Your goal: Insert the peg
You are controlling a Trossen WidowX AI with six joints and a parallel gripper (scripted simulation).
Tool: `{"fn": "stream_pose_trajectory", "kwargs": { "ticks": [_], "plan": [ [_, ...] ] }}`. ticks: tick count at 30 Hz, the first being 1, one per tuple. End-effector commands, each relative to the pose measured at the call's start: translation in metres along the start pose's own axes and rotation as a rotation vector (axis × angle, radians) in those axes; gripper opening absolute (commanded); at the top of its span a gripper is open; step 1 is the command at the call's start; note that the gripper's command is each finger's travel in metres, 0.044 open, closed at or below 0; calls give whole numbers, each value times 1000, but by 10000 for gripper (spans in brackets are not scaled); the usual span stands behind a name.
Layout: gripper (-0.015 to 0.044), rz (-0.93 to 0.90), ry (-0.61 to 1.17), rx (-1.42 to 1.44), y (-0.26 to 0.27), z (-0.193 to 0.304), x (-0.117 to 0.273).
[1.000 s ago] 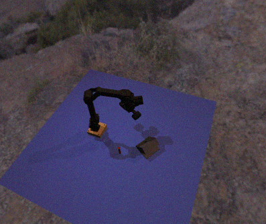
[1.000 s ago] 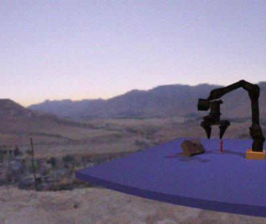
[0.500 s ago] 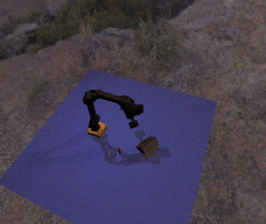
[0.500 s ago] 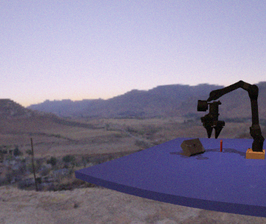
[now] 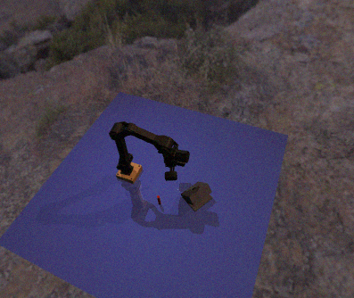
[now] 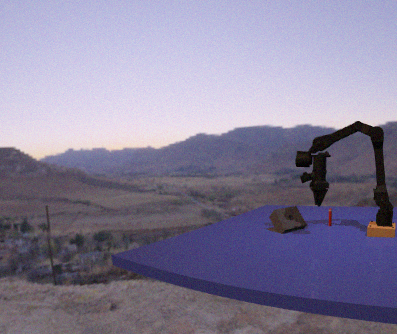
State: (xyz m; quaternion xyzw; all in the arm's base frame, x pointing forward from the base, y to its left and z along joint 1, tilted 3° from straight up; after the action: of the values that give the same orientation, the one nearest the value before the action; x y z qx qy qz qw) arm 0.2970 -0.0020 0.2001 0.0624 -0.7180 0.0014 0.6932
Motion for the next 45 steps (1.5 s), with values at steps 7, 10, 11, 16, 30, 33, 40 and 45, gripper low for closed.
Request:
{"fn": "stream_pose_trajectory", "kwargs": {
  "ticks": [7, 10, 11, 16, 30, 33, 40, 45],
  "plan": [
    [440, 34, 7, -232, -35, 7, -3],
    [440, 43, 7, -306, -46, 10, -3],
    [440, 46, 8, -331, -50, 11, -3],
    [440, 62, 9, -454, -68, 16, -3],
    [440, 108, 11, -801, -116, 38, -2],
    [440, 118, 11, -875, -126, 44, -2],
    [440, 129, 12, -960, -136, 51, -2],
    [440, 129, 12, -960, -137, 51, -6]
  ]
}}
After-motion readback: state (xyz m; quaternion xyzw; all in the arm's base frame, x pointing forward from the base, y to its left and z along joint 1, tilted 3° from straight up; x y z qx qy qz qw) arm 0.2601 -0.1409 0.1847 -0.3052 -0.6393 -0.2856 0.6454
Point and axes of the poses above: the point midway between the two fingers, 35 mm back from their tips, its own x axis back along the fingers, its own y axis across the jaws, z = x × y, the point moved 9 cm from there along x, back along the fingers, and after that the axes turned 9 degrees about -x, right-handed, at the moved point
